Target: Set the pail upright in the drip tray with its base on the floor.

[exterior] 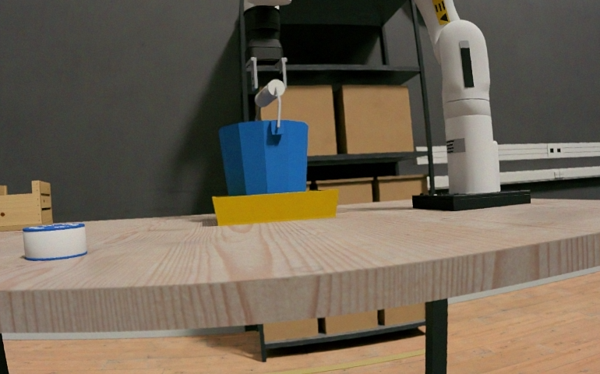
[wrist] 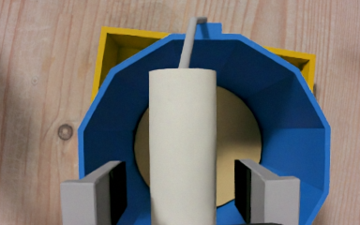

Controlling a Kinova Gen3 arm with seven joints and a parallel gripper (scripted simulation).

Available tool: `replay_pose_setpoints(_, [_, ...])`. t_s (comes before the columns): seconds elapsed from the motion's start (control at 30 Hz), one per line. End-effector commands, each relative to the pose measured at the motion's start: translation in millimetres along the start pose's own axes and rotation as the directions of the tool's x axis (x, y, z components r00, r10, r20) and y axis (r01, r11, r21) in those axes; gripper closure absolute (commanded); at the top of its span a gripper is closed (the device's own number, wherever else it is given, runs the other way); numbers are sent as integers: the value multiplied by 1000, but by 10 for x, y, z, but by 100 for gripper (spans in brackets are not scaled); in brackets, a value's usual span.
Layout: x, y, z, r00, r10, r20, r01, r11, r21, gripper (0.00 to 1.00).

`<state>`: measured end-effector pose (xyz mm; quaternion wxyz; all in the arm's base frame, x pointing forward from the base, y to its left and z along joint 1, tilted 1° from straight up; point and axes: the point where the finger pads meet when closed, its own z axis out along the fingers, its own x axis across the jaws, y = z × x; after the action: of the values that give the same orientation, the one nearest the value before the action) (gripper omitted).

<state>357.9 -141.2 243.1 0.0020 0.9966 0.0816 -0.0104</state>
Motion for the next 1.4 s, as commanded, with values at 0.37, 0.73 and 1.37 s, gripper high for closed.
replay_pose_setpoints(0.37, [6,6,-338,1000,2,-6,-2,1000,-3,0])
replay_pose_setpoints(0.73, [3,6,-544,1000,2,-5,-2,1000,-3,0])
replay_pose_setpoints(1.37, [4,5,-608,1000,2,-5,-2,1000,-2,0])
